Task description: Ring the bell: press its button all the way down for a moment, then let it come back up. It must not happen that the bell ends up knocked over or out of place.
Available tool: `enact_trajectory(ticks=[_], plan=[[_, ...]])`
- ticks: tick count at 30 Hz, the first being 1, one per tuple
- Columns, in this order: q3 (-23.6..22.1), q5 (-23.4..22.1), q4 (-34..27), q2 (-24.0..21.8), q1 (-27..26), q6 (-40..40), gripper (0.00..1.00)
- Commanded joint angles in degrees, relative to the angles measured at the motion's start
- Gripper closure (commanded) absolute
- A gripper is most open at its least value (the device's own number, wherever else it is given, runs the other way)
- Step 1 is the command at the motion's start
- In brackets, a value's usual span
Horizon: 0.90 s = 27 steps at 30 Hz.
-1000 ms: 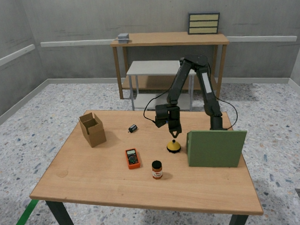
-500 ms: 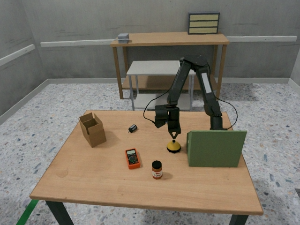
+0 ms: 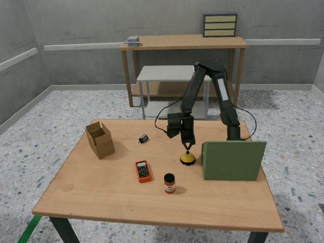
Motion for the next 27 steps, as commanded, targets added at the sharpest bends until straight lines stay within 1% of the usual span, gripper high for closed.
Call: enact_trajectory(ticks=[1, 21, 27], plan=[[-0.19, 0.49, 1.18, 0.23, 0.56, -0.46, 1.0], [-0.2, 0.49, 1.19, 0.23, 0.56, -0.46, 1.0], [-0.91, 0.57, 1.57, 0.84, -0.18, -0.87, 1.0]])
